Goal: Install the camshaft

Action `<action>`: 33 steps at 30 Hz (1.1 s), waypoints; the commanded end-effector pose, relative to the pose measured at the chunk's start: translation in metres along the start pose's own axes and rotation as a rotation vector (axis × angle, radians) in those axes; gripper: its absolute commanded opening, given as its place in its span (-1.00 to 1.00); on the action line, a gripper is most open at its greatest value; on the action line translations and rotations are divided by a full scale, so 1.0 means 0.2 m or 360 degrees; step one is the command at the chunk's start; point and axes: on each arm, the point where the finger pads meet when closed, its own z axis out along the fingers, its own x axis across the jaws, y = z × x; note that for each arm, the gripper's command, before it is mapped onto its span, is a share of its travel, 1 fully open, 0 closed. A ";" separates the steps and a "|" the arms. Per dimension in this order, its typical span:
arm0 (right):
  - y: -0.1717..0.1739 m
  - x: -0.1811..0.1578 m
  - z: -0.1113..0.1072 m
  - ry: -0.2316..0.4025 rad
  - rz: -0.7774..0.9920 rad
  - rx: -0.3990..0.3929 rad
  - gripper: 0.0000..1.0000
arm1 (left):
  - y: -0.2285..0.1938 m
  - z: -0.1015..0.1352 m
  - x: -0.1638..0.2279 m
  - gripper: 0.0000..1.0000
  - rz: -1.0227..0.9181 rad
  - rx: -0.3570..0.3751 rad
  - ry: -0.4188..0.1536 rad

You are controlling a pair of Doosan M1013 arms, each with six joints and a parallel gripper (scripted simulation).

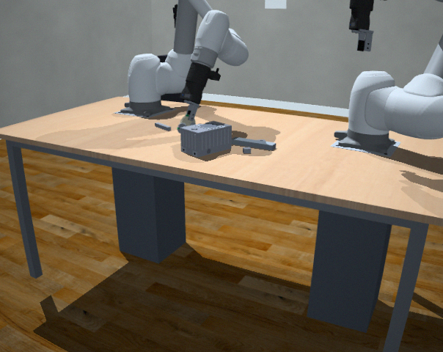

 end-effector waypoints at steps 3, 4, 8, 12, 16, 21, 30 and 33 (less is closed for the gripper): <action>-0.01 0.03 -0.01 0.0006 0.0010 0.0008 -0.42 | 0.00 0.00 0.00 1.00 0.0000 0.0000 0.0001; -0.01 0.03 -0.01 0.0006 0.0010 0.0008 -0.42 | 0.00 0.00 0.00 1.00 0.0000 0.0000 0.0001; -0.01 0.03 -0.01 0.0006 0.0010 0.0008 -0.42 | 0.00 0.00 0.00 1.00 0.0000 0.0000 0.0001; -0.01 0.03 -0.01 0.0006 0.0010 0.0008 -0.42 | 0.00 0.00 0.00 1.00 0.0000 0.0000 0.0001; -0.01 0.03 -0.01 0.0006 0.0010 0.0008 -0.42 | 0.00 0.00 0.00 1.00 0.0000 0.0000 0.0001; -0.01 0.03 -0.01 0.0006 0.0010 0.0008 -0.42 | 0.00 0.00 0.00 1.00 0.0000 0.0000 0.0001; -0.01 0.02 -0.02 -0.0002 0.0022 0.0007 -0.42 | 0.00 0.00 0.00 1.00 0.0000 0.0000 0.0001; -0.01 0.02 -0.02 -0.0005 0.0027 0.0007 -0.42 | 0.00 0.00 0.00 1.00 0.0000 0.0000 0.0001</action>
